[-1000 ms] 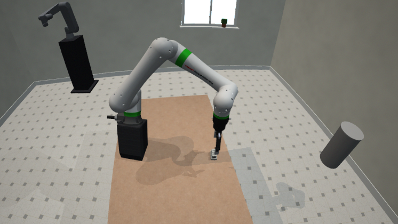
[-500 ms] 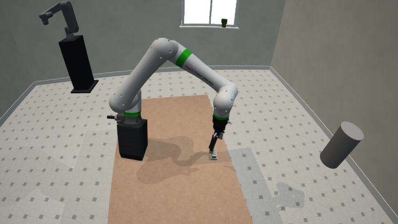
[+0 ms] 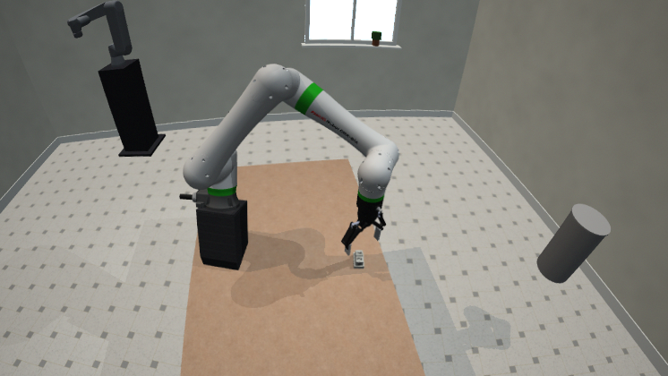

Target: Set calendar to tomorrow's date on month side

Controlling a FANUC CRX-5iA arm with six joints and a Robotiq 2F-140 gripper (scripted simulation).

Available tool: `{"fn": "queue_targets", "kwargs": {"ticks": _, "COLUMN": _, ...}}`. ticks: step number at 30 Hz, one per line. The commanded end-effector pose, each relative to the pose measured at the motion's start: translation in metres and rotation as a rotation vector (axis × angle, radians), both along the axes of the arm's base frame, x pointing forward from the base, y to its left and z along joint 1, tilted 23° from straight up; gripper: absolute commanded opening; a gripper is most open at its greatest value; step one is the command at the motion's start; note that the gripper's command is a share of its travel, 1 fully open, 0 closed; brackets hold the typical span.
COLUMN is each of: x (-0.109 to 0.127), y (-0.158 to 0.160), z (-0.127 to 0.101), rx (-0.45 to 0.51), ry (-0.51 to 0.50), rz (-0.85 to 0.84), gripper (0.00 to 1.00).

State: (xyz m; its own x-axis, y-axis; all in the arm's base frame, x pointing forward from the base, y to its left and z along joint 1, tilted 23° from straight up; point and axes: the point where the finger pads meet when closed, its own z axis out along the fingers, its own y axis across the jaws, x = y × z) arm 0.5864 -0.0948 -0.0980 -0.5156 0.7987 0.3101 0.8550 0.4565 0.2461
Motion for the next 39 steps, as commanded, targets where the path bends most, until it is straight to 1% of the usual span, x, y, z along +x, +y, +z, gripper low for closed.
{"fn": "queue_targets", "kwargs": {"ticks": 1, "x": 0.0002, "y": 0.0003, "z": -0.0008, "rx": -0.003, "ry": 0.052, "rz": -0.109, "gripper": 1.0}}
{"fn": "queue_targets", "kwargs": {"ticks": 2, "x": 0.0003, "y": 0.0005, "z": -0.0015, "rx": 0.001, "ry": 0.078, "rz": -0.171, "gripper": 1.0}}
{"fn": "queue_targets", "kwargs": {"ticks": 5, "x": 0.0003, "y": 0.0008, "z": -0.002, "rx": 0.004, "ry": 0.102, "rz": -0.228, "gripper": 1.0}}
{"fn": "queue_targets", "kwargs": {"ticks": 7, "x": 0.0003, "y": 0.0012, "z": -0.0029, "rx": 0.009, "ry": 0.14, "rz": -0.317, "gripper": 1.0}}
{"fn": "queue_targets", "kwargs": {"ticks": 8, "x": 0.0003, "y": 0.0012, "z": -0.003, "rx": 0.01, "ry": 0.144, "rz": -0.327, "gripper": 1.0}}
{"fn": "queue_targets", "kwargs": {"ticks": 13, "x": 0.0004, "y": 0.0019, "z": -0.0046, "rx": 0.019, "ry": 0.209, "rz": -0.481, "gripper": 1.0}}
{"fn": "queue_targets", "kwargs": {"ticks": 22, "x": 0.0004, "y": 0.0021, "z": -0.0051, "rx": 0.021, "ry": 0.228, "rz": -0.528, "gripper": 1.0}}
{"fn": "queue_targets", "kwargs": {"ticks": 23, "x": 0.0004, "y": 0.0021, "z": -0.0051, "rx": 0.021, "ry": 0.228, "rz": -0.528, "gripper": 0.36}}
{"fn": "queue_targets", "kwargs": {"ticks": 39, "x": 0.0004, "y": 0.0021, "z": -0.0051, "rx": 0.021, "ry": 0.228, "rz": -0.528, "gripper": 0.36}}
